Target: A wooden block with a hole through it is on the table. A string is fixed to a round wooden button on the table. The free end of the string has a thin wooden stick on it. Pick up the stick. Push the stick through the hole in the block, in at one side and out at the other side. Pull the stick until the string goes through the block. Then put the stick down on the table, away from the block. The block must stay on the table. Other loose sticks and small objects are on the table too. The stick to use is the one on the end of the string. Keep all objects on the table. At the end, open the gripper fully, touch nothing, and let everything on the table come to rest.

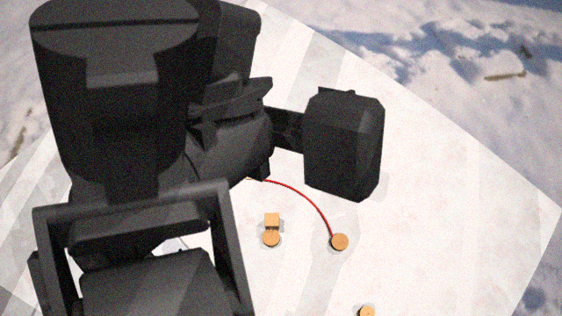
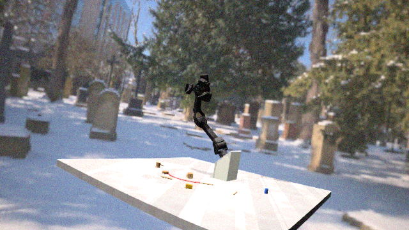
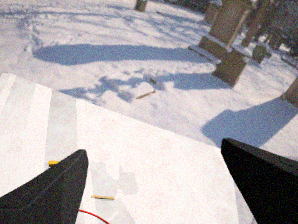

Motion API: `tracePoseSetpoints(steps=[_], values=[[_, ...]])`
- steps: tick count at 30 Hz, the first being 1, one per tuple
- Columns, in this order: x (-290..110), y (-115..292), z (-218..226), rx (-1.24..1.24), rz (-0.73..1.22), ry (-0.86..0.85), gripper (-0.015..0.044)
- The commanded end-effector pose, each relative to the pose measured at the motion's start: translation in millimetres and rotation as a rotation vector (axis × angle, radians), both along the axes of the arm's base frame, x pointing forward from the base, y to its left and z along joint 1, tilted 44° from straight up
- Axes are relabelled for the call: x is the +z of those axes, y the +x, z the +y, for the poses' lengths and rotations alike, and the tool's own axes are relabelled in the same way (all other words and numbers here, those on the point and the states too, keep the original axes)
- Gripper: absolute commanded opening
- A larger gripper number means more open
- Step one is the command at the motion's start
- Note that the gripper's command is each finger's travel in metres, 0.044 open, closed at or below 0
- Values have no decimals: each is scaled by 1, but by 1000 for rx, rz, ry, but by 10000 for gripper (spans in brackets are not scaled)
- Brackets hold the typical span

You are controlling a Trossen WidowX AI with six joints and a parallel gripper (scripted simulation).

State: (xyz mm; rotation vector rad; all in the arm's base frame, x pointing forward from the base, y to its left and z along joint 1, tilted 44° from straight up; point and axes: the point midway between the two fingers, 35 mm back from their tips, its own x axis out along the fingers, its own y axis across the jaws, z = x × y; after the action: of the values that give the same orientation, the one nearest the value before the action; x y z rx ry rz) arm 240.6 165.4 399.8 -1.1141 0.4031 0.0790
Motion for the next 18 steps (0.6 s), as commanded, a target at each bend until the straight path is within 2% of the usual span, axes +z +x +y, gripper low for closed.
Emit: tracePoseSetpoints(steps=[1, 5, 11, 18], values=[[0, 0, 0, 0, 0, 0, 426], [-17, 13, -2, -25, 38, -68, 440], [-93, 63, -28, -120, 229, -315, 440], [-194, 97, -91, -197, 536, -542, 440]])
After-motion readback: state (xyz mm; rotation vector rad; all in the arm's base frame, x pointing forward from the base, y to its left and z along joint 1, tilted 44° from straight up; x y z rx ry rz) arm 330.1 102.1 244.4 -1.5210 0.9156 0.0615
